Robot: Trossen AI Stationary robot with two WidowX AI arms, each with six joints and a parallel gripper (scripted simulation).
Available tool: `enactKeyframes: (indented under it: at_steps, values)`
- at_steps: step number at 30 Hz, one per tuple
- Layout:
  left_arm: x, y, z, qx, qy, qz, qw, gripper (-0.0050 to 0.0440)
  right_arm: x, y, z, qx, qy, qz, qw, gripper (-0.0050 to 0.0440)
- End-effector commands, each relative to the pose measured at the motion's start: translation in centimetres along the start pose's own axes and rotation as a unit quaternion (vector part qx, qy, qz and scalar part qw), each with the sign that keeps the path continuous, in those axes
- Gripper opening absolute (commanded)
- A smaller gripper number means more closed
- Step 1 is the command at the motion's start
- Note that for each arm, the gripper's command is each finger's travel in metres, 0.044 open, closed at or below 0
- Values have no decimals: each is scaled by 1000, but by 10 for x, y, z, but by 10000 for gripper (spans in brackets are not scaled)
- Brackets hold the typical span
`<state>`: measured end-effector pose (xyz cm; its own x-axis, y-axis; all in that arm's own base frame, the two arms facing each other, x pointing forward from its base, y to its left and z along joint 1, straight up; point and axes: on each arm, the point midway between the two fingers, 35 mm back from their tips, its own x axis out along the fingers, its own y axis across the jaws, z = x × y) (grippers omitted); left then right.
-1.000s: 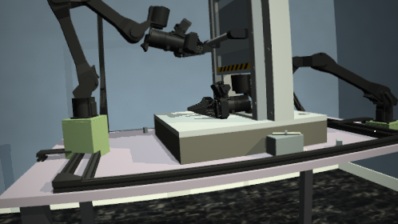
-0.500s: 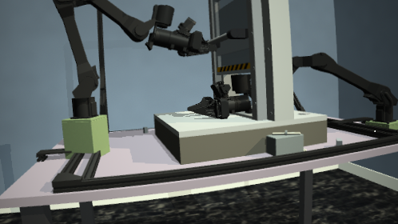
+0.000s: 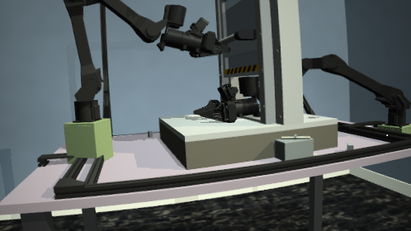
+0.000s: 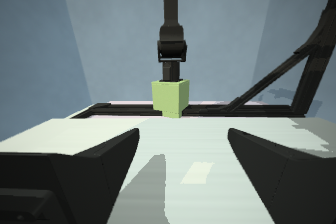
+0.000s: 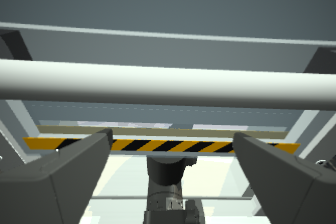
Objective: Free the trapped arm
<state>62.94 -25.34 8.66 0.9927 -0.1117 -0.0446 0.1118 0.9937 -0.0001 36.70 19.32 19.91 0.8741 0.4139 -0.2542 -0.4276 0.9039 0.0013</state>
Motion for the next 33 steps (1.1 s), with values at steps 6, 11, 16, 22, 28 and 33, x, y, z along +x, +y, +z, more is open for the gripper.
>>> enactKeyframes:
  at_steps: [6, 11, 16, 22, 28, 33]
  values:
    - [0, 0, 1, -3, 0, 1, 1000, 400, 17, 0, 1, -1, 2, 1, 1000, 400]
    - [0, 0, 1, -3, 0, 1, 1000, 400, 21, 0, 2, -1, 2, 1, 1000, 400]
    - [0, 0, 1, -3, 0, 1, 1000, 400, 27, 0, 3, -1, 2, 1, 1000, 400]
    - [0, 0, 1, -3, 0, 1, 1000, 400, 26, 0, 6, -1, 2, 1, 1000, 400]
    - [0, 0, 1, -3, 0, 1, 1000, 400, 25, 0, 12, -1, 2, 1, 1000, 400]
    - [0, 0, 1, -3, 0, 1, 1000, 400, 23, 0, 21, -1, 2, 1, 1000, 400]
